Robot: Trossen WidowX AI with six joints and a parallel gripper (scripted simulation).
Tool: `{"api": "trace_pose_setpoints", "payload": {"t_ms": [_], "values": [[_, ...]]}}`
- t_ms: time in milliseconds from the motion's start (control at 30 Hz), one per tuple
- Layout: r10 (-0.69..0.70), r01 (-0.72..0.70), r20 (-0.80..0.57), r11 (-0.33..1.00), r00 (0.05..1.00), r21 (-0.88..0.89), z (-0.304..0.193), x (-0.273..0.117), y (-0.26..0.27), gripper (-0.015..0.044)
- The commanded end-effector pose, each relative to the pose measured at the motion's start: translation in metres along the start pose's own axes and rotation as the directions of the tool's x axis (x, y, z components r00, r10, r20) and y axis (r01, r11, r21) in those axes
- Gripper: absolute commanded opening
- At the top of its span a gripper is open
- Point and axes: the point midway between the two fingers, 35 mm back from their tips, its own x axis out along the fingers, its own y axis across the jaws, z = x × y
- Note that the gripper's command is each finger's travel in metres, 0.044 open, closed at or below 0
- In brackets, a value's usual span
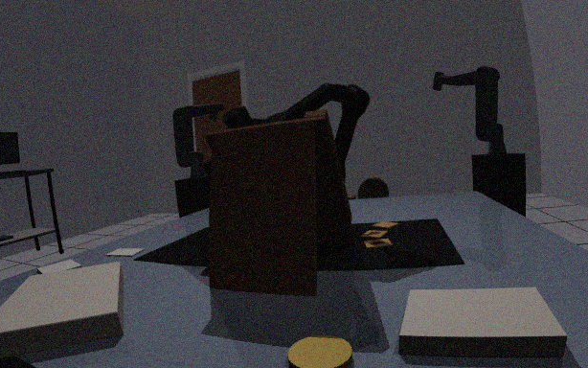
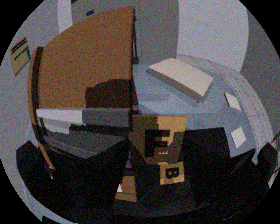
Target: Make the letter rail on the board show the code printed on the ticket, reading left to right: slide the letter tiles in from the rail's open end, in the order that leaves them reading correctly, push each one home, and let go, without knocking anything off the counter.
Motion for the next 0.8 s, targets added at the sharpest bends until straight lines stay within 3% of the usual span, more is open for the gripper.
{"api": "trace_pose_setpoints", "payload": {"t_ms": [0, 767], "values": [[-0.004, 0.004, 0.0, 1.0, 1.0, 0.005, 0.0, 0.0, 0.002, 0.0], [-0.003, 0.003, 0.0, 1.0, 1.0, 0.006, 0.0, 0.0, 0.013, 0.0]]}}
